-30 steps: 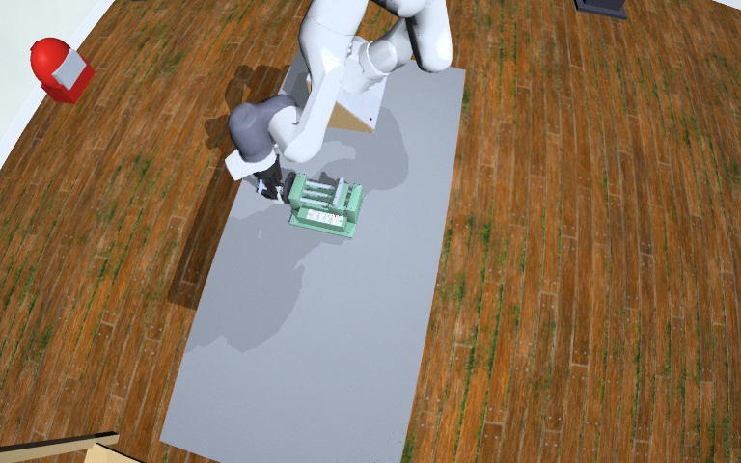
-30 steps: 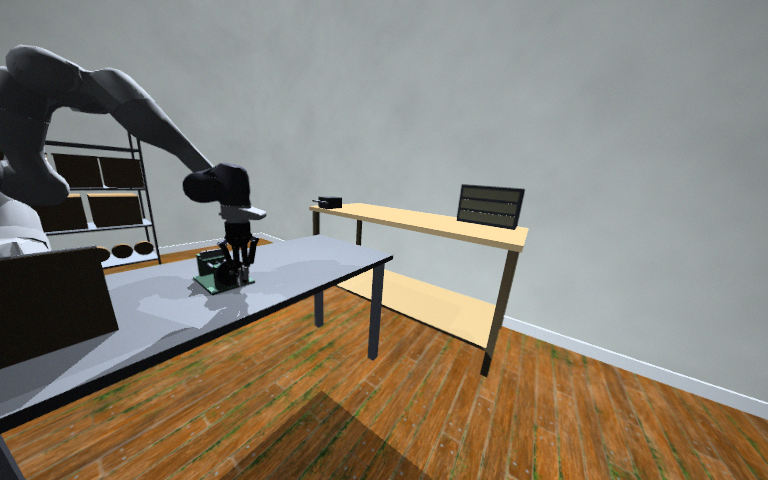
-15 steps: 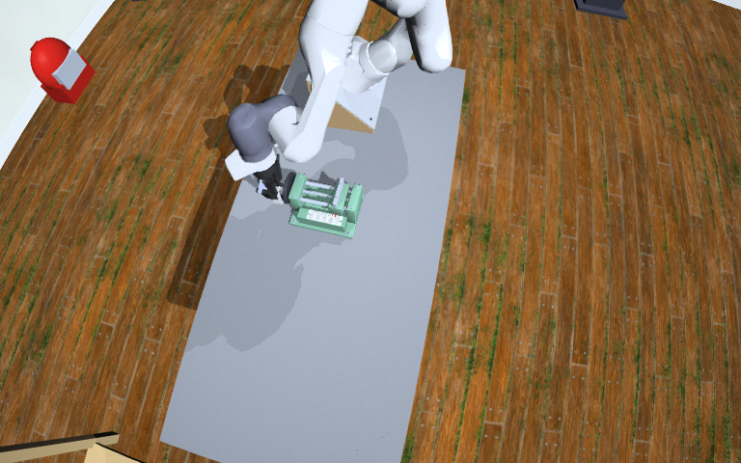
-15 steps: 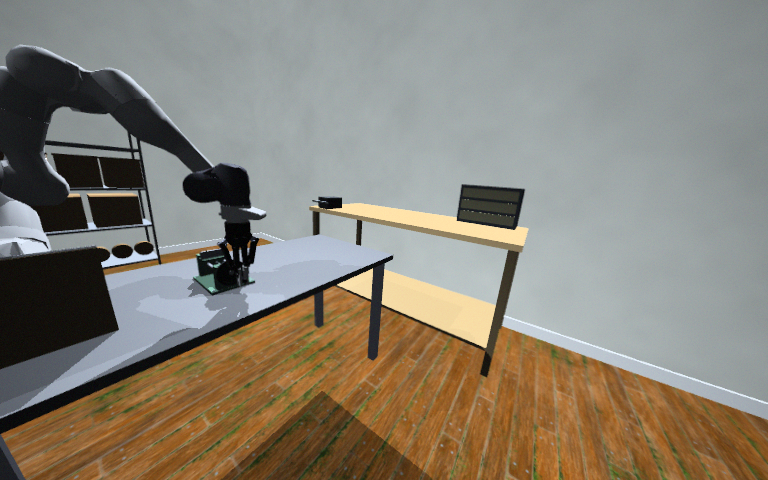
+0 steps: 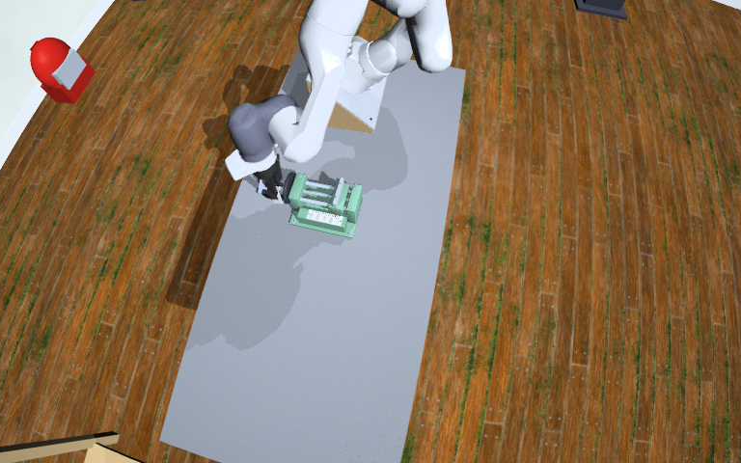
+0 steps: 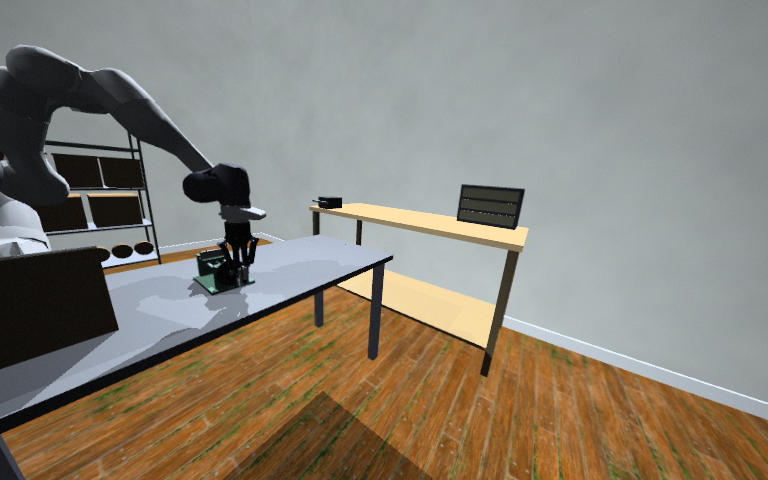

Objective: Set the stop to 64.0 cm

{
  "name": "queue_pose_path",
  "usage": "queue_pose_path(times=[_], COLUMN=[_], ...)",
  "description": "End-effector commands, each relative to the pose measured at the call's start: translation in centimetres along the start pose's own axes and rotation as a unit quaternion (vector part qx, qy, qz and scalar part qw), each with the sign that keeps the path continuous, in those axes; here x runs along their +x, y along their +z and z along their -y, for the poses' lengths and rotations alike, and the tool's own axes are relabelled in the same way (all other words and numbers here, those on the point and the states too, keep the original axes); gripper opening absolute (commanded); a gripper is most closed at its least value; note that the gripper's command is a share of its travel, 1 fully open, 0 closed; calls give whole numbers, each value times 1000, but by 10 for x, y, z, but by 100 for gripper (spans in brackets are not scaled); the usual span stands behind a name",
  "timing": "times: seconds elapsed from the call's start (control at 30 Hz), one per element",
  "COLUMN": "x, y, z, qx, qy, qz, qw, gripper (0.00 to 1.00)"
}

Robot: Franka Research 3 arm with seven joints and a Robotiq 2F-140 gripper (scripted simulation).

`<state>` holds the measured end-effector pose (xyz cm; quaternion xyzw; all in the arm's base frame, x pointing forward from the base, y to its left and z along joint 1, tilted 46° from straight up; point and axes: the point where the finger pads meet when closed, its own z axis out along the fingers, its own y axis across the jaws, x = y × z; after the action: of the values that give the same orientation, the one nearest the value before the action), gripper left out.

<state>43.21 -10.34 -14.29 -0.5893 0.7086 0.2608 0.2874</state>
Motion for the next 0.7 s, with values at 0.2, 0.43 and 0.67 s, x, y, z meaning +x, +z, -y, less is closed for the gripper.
queue_pose_path(times=[0.2,0.43,0.67], x=[1,1,1], y=[3,4,6], z=[-3,-5,-8], qx=[0,0,0], qy=[-1,-1,-1], qz=[-1,-1,-1], qw=[1000,1000,1000], gripper=[4,4,4])
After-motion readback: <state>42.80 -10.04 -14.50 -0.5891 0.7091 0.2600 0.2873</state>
